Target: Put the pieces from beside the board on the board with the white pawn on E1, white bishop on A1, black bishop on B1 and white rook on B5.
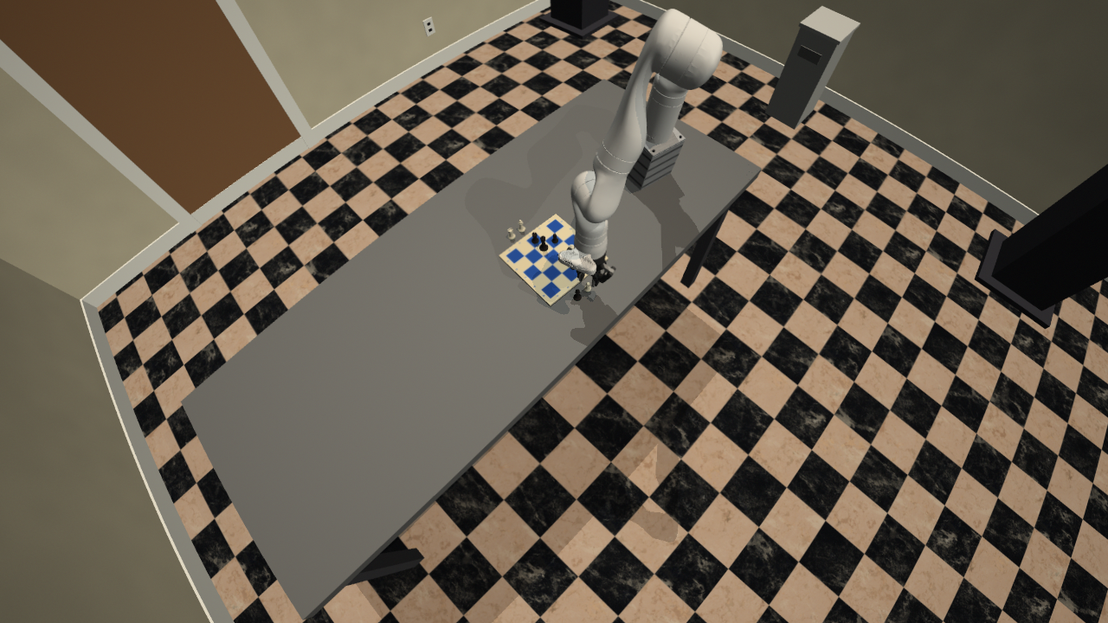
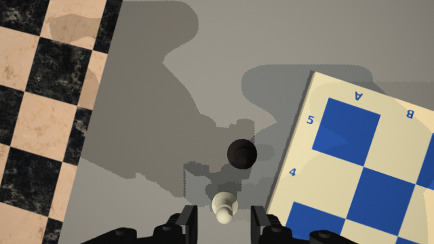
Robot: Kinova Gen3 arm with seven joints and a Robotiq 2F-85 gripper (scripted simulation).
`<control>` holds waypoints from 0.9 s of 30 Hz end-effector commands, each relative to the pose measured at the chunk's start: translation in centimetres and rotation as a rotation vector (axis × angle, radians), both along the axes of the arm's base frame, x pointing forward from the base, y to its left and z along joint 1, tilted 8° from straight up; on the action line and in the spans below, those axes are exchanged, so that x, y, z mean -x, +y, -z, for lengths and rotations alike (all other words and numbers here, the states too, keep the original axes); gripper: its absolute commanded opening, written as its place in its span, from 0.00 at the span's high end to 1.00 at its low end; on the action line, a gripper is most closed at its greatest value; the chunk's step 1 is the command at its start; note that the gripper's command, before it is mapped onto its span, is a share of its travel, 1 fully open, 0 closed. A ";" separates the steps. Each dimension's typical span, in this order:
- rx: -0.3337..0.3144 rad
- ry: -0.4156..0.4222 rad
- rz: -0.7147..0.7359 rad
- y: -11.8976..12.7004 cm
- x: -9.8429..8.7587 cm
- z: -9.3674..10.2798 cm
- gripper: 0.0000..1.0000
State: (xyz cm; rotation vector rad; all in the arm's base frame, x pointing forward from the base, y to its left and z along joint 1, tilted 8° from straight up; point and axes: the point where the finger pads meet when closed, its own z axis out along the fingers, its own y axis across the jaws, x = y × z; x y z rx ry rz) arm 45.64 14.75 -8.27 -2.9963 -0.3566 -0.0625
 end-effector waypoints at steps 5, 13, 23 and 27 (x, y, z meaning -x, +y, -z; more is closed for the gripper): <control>-0.001 -0.002 0.000 0.0 -0.1 0.1 0.66; -0.001 -0.002 0.000 0.2 -0.1 1.3 0.66; -0.001 -0.002 0.000 0.4 -0.2 2.8 0.66; -0.001 -0.002 0.000 0.4 -0.2 3.1 0.66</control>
